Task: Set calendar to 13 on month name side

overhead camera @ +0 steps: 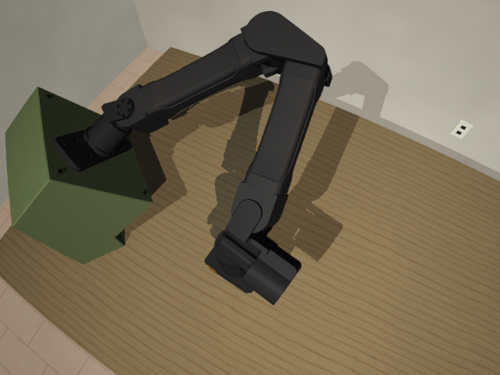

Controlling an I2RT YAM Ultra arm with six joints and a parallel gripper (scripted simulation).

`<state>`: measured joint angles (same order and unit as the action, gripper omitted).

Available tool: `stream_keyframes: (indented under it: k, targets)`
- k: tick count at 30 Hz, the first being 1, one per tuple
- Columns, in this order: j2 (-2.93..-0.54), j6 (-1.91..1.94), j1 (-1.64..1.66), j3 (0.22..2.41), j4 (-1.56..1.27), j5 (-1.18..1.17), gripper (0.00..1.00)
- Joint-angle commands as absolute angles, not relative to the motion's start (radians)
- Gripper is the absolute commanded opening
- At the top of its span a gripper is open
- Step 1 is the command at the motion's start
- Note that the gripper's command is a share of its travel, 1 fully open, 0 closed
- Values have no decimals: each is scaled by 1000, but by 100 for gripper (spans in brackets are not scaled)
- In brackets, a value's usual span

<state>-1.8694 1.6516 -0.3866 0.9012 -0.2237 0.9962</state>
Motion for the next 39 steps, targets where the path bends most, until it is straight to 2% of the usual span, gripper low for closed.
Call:
stream_keyframes:
  k: [1,39]
  targets:
    - [-1866,1651,-392,901,-223,996,45]
    - [-1883,1605,-365,892,-158,986,45]
